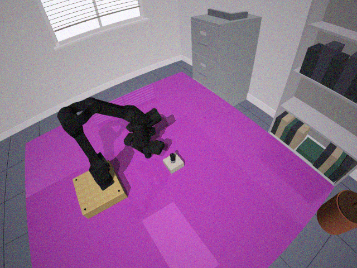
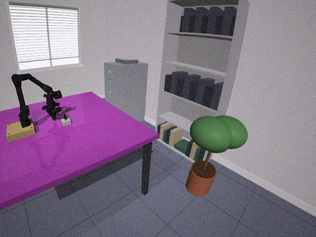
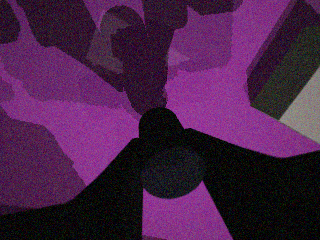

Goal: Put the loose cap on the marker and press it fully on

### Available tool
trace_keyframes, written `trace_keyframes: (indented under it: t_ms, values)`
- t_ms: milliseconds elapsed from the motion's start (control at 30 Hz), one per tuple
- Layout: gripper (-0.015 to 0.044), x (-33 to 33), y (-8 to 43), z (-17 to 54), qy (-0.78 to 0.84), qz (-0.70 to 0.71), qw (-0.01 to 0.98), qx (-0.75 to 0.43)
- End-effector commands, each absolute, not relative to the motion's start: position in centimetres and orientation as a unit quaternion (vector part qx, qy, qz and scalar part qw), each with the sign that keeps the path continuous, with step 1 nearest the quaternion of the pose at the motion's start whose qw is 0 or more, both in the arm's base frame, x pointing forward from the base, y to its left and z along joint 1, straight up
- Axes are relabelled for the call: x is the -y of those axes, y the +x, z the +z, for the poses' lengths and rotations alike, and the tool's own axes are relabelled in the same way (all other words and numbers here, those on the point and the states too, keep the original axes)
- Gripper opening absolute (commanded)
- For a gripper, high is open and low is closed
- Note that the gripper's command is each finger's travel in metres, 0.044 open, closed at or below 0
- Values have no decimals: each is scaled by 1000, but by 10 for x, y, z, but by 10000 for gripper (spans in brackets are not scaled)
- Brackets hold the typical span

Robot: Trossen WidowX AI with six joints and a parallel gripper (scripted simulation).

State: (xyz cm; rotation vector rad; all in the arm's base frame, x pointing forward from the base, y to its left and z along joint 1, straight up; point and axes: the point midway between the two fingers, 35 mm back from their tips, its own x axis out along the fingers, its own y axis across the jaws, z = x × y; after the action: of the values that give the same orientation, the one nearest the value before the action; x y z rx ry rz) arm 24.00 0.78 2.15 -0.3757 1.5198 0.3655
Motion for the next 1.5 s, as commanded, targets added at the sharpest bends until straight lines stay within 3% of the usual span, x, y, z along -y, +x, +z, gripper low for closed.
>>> trace_keyframes:
  t_ms: [0, 500, 1467]
  values:
    - [0, -8, 241, 33, -169, 163, 695, -680]
    - [0, -5, 241, 66, -169, 163, 695, -680]
    - [0, 65, 289, 102, -172, 159, 697, -677]
